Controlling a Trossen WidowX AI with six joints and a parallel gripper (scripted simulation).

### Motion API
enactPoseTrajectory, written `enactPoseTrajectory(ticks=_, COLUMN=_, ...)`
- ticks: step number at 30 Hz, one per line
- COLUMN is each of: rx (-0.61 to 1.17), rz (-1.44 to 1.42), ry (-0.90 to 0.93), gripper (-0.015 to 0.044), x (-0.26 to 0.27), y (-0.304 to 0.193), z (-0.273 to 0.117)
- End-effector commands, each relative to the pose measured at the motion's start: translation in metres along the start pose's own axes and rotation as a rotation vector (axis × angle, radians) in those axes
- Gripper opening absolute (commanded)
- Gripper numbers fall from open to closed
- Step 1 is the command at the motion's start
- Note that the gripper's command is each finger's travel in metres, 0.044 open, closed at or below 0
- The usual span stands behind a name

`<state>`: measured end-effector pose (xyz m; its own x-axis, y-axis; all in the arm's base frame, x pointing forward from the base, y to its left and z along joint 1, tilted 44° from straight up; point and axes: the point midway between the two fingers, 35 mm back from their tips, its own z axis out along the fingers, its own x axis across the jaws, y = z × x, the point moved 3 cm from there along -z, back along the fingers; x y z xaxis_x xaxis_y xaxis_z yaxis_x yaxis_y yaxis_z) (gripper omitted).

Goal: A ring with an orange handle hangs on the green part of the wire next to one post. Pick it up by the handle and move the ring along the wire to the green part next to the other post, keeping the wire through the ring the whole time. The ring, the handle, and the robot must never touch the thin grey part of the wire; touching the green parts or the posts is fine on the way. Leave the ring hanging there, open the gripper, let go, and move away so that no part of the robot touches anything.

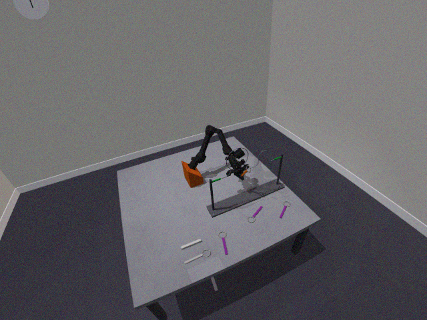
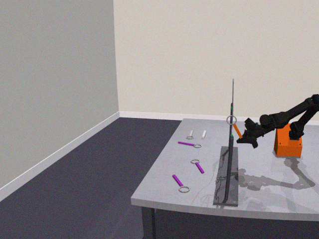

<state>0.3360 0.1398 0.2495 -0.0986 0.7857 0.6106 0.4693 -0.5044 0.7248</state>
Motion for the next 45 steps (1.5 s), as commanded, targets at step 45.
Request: enactPoseTrajectory(ticks=45, rx=0.122, rz=-0.953, ry=-0.531, gripper=-0.0150, x=-0.116, y=0.065, z=-0.052)
